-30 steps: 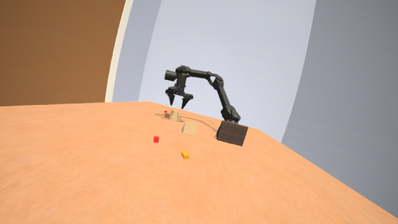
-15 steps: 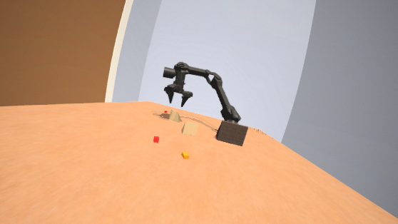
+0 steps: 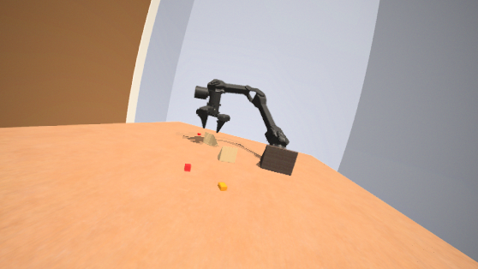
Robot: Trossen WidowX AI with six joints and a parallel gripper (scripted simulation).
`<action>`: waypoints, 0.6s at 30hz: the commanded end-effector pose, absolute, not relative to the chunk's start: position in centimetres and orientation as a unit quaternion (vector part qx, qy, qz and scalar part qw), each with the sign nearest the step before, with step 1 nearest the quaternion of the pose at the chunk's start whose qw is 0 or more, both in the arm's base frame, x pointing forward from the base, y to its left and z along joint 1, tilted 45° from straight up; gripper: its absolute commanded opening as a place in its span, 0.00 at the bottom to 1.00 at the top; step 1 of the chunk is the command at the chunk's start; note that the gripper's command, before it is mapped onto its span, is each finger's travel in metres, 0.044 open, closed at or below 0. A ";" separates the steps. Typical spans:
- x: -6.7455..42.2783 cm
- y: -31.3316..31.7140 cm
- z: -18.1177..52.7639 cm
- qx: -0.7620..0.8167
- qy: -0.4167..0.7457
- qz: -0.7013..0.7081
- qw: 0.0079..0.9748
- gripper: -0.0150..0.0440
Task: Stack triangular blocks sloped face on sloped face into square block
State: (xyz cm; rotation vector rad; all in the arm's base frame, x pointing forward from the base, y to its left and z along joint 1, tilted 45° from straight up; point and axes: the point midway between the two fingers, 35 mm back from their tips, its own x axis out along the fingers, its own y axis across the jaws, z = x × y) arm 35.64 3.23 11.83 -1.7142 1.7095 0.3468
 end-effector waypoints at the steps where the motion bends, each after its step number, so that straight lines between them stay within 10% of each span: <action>1: 35.7 2.5 11.4 -0.659 0.659 0.129 0.339 1.00; 18: 35.9 0.2 9.8 -0.655 0.665 0.117 0.340 1.00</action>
